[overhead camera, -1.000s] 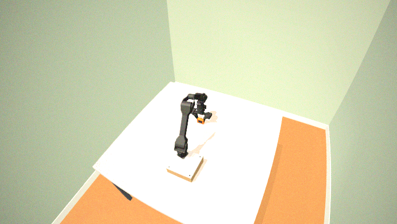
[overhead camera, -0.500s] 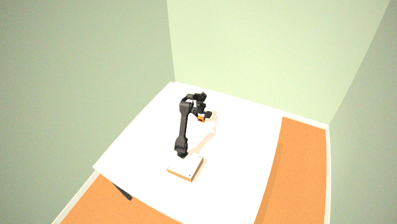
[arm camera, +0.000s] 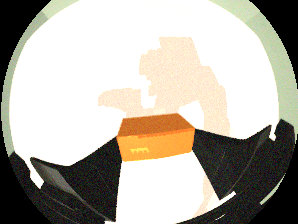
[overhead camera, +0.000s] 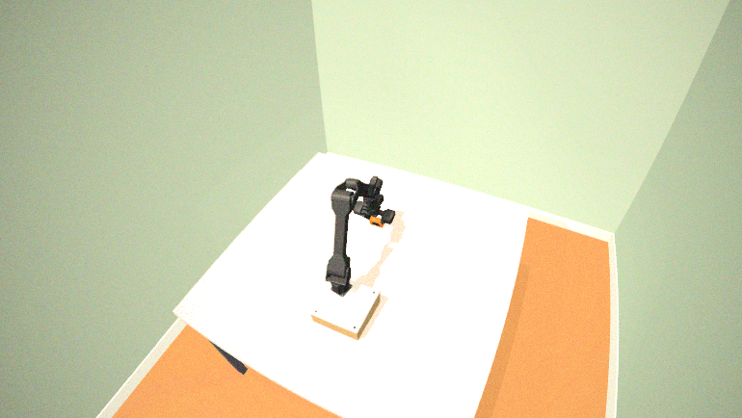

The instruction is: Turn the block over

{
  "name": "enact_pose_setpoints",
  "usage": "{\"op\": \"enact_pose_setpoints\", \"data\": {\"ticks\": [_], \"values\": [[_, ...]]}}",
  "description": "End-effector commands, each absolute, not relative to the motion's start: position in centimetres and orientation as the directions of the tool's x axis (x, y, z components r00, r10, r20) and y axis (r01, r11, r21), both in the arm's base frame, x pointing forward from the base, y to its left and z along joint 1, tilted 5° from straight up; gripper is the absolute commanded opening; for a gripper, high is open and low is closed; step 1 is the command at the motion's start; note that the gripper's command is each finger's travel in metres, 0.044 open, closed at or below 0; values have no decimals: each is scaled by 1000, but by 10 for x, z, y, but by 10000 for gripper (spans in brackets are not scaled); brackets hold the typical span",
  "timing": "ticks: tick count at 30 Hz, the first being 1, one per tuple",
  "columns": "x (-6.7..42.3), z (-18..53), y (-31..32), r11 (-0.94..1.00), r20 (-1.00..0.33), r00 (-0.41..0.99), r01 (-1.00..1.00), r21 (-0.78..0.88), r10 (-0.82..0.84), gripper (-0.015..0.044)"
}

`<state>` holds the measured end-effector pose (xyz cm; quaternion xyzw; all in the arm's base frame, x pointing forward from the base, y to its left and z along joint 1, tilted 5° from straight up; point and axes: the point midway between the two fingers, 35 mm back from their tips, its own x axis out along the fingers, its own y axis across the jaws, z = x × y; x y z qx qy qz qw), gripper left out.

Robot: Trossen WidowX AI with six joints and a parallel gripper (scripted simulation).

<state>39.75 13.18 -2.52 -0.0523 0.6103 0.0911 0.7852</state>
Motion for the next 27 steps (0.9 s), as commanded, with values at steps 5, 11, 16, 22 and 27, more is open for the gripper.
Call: {"op": "enact_pose_setpoints", "data": {"ticks": [5, 11, 16, 22, 27], "values": [[397, -22, 131, 979, -932, 350, -201, 28, 98, 0], [393, -21, 130, 980, -898, 425, -199, 29, 113, 0], [389, -19, 129, 980, -865, 485, -197, 32, 126, 0], [388, -18, 128, 980, -855, 503, -197, 33, 130, 0], [393, -27, 131, 980, -827, 546, -199, 31, 137, 0]]}}
